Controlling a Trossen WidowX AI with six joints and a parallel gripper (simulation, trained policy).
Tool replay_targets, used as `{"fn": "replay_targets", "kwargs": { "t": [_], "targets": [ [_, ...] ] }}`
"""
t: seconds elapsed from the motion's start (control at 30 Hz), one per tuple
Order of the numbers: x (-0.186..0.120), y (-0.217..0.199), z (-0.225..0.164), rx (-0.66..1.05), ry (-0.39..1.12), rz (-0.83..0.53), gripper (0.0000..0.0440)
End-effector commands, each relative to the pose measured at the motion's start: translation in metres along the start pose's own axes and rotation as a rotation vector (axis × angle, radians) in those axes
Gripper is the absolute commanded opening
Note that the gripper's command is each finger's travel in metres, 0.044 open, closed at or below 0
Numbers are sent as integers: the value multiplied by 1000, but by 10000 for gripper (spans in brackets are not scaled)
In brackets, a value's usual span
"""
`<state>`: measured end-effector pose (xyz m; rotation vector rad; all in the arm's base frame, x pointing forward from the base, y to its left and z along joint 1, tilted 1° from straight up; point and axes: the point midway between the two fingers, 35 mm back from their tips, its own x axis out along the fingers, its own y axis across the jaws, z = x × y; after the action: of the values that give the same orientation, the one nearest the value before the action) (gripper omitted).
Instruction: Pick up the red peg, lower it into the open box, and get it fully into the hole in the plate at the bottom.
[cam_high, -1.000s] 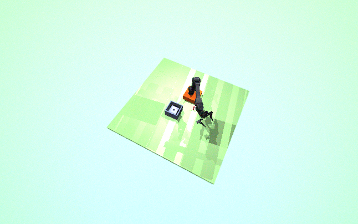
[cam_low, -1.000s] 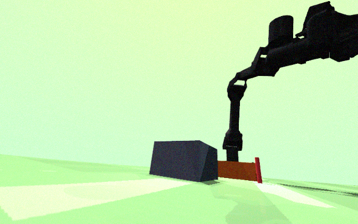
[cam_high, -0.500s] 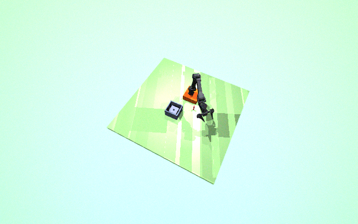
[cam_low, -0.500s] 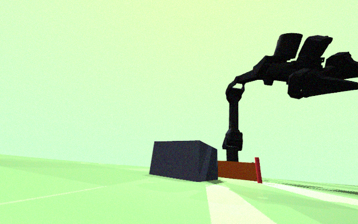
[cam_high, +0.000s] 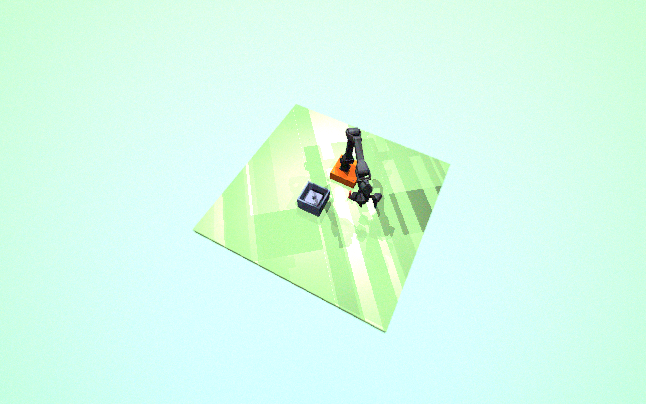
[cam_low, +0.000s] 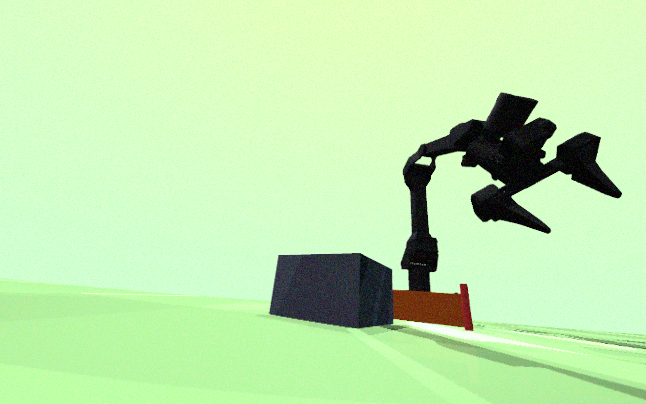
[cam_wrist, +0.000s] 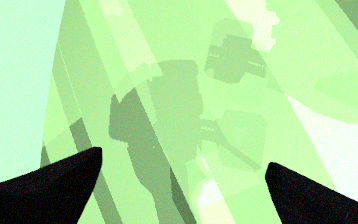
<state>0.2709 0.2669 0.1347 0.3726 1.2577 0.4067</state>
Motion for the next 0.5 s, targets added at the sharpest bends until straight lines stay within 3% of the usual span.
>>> {"fn": "replay_targets", "kwargs": {
  "t": [0.0, 0.47],
  "targets": [
    [-4, -22, -15, 100, 32, -82, 440],
    [-28, -94, -62, 479, 82, -378, 440]
  ]
}}
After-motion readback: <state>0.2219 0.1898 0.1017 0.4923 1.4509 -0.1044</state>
